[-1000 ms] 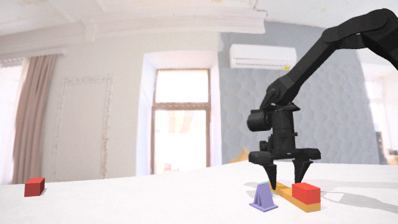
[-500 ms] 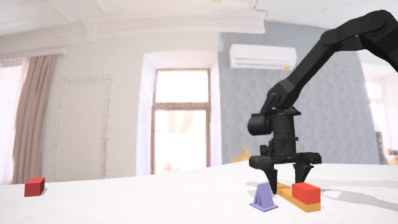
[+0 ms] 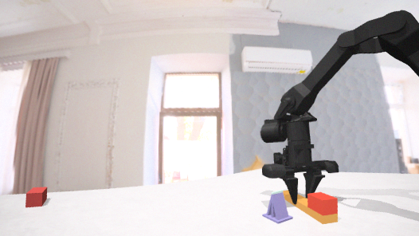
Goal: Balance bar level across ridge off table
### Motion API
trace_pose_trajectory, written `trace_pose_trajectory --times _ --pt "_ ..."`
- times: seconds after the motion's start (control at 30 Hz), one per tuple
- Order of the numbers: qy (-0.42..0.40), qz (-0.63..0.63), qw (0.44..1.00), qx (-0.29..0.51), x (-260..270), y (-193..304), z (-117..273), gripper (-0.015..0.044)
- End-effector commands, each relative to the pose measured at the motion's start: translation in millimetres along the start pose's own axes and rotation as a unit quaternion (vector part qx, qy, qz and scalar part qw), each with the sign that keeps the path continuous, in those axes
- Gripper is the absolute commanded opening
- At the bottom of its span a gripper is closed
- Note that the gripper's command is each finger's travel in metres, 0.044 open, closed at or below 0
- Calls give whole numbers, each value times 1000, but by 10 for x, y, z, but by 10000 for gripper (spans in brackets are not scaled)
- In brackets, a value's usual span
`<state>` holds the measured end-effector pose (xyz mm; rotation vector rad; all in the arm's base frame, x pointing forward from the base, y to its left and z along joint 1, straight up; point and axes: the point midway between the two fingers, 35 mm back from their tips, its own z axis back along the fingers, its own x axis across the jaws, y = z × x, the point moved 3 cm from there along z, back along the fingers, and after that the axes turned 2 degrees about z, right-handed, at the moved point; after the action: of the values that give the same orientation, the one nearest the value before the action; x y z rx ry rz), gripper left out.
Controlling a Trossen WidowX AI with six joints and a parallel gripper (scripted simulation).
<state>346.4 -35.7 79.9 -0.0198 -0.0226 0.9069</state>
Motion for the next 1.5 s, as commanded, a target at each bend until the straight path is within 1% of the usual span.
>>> trace_pose_trajectory --times 0.0,0.13,0.17,1.37,1.47 --pt "0 0 1000 0 0 0 0 111" --pt "0 0 1000 0 6 -10 63 6" --pt "0 0 1000 0 8 -14 88 0" --pt "-2 3 1000 1 6 -7 1021 0" --pt "-2 4 1000 1 9 -1 1057 0"
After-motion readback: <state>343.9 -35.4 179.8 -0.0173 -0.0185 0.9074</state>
